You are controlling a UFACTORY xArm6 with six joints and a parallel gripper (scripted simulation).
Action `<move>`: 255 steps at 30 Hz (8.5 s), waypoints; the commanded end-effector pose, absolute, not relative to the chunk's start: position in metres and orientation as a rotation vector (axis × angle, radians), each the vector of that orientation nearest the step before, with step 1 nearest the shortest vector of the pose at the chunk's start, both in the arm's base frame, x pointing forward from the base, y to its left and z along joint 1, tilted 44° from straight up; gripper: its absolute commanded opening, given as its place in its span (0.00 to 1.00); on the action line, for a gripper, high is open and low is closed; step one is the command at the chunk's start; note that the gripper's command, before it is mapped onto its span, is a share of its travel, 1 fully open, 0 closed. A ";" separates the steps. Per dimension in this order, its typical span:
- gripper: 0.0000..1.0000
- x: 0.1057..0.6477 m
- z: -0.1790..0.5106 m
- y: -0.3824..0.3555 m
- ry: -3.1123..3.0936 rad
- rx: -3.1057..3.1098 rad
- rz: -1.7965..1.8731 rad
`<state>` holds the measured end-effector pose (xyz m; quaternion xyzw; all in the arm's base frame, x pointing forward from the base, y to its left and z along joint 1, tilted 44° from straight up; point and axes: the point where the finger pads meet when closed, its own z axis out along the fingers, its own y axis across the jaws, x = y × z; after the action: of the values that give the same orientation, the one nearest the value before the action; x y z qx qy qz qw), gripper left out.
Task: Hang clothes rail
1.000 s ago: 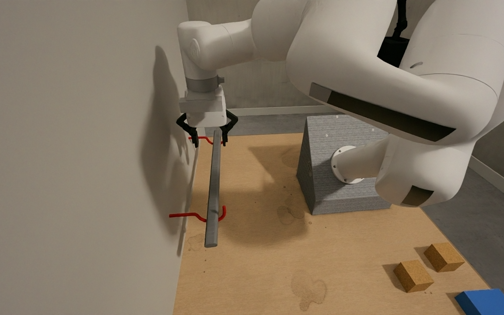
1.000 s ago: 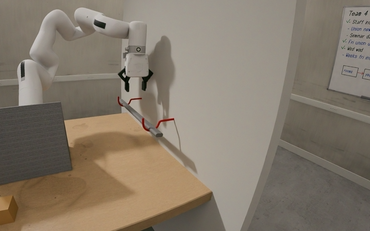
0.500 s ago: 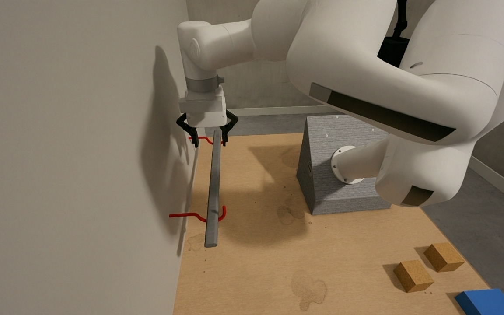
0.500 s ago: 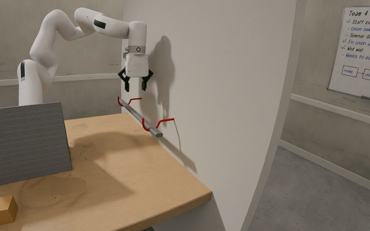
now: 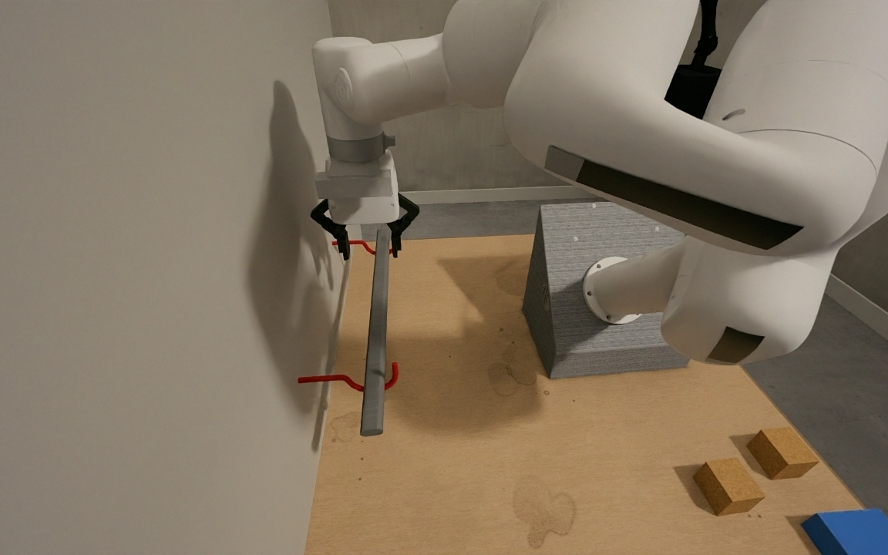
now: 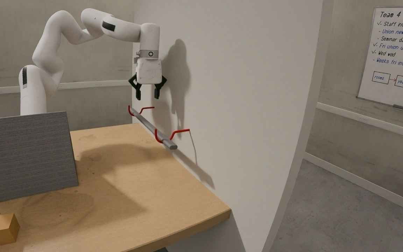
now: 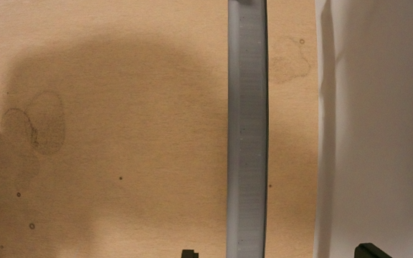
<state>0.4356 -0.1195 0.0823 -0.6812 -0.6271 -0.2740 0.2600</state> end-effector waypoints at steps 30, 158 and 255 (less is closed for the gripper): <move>0.82 0.436 0.083 -0.121 -1.701 -1.848 -0.744; 1.00 0.275 0.147 -0.169 -1.701 -1.848 -0.743; 1.00 0.180 0.184 -0.198 -1.701 -1.848 -0.742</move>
<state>0.1800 -0.1965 0.1837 -0.6812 -0.6271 -0.2740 0.2600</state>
